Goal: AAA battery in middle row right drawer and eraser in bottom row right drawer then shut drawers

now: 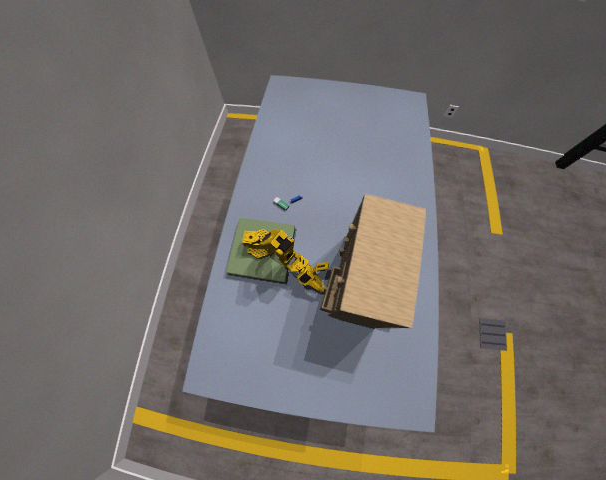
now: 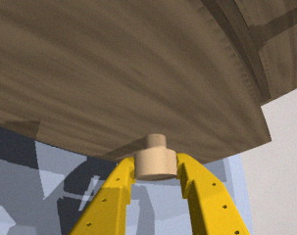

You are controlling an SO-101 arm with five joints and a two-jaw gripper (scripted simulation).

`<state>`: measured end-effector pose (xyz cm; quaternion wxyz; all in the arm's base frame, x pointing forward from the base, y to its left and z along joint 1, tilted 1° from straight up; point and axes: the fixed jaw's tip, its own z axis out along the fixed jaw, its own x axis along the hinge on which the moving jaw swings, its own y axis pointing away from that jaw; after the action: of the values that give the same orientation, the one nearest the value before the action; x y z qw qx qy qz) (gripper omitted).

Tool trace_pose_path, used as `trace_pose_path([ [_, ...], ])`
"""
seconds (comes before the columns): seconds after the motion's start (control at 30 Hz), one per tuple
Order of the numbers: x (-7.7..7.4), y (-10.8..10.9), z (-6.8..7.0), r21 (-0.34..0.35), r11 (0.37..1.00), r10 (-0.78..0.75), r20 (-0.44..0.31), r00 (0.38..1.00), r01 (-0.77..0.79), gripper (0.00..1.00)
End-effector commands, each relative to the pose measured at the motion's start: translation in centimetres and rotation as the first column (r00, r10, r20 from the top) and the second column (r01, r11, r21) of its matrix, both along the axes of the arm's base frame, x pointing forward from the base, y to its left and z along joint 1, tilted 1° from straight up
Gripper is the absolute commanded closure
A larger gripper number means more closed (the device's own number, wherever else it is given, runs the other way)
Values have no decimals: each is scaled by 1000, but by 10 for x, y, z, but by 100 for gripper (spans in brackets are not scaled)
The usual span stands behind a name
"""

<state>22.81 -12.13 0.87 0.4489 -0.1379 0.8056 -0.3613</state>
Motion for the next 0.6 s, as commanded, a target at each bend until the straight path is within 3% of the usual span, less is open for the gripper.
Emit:
trace_pose_path([
  [0.0,-5,2,1,-4,1000,-2,-3,1000,1,100],
  [0.57,-12,3,1,-4,1000,-12,-3,1000,12,100],
])
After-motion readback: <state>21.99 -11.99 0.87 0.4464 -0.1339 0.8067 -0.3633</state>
